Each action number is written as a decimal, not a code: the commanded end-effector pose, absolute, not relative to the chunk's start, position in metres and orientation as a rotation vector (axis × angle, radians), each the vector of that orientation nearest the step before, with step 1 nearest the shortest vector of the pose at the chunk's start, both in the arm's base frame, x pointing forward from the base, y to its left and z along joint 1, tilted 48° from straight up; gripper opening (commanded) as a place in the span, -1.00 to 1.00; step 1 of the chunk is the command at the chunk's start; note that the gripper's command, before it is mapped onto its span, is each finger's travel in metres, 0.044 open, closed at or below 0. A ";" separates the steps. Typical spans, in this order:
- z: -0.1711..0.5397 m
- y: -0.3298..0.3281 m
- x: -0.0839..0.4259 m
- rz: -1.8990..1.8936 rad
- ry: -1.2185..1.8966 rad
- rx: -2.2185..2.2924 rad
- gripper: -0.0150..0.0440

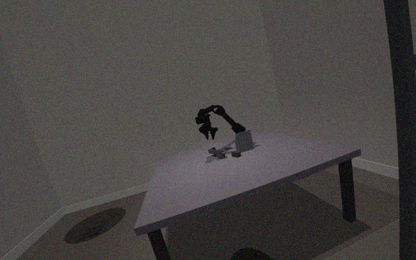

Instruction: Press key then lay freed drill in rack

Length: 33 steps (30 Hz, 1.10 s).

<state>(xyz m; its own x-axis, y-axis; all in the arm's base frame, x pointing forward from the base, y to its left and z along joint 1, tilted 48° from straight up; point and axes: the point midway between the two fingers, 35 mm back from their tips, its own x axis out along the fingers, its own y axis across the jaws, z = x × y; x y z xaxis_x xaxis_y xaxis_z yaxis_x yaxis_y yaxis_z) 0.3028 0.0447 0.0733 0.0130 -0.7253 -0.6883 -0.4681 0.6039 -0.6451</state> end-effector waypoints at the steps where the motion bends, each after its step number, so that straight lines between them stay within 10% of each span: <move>1: 0.033 0.055 0.293 -0.016 1.721 -1.235 1.00; 16: -0.091 0.071 0.234 1.124 1.747 -2.004 1.00; 33: -0.092 0.071 0.233 1.138 1.744 -2.011 1.00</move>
